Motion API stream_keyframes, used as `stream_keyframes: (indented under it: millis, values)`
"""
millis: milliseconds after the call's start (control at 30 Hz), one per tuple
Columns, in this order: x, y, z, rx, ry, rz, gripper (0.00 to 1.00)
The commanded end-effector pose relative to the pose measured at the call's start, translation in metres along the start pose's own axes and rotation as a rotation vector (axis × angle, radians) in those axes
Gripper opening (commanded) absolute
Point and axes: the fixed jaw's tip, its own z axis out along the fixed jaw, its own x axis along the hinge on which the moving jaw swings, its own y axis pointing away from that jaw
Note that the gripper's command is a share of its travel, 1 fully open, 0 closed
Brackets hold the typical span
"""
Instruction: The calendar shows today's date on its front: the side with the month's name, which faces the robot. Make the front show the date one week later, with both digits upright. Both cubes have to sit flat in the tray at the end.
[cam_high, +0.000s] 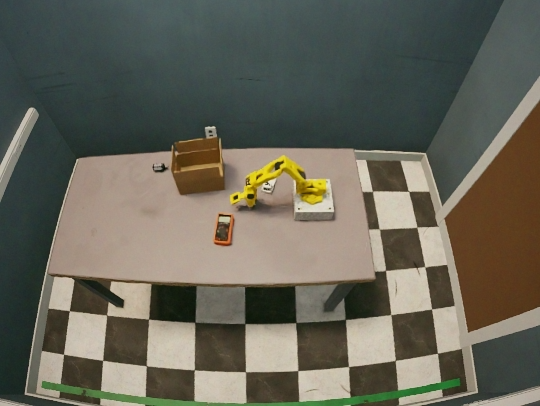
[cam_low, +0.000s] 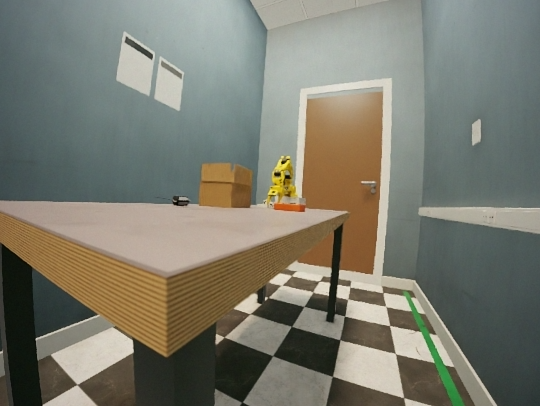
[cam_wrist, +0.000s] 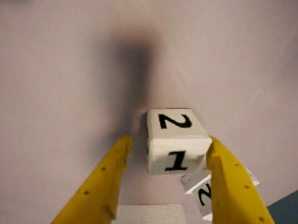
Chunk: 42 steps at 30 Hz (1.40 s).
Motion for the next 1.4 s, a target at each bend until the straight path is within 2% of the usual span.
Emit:
stream_keyframes:
  millis: [0,533,1067,1367]
  values:
    - [0.0051,-0.0026,0.0057,-0.002,0.024,-0.004,0.28]
    - [0.0051,-0.0072,0.0058,-0.002,0.025,-0.004,0.22]
    - [0.0052,-0.0077,0.0058,-0.002,0.025,-0.004,0.20]
    - [0.0052,-0.0077,0.0058,-0.002,0.025,-0.004,0.12]
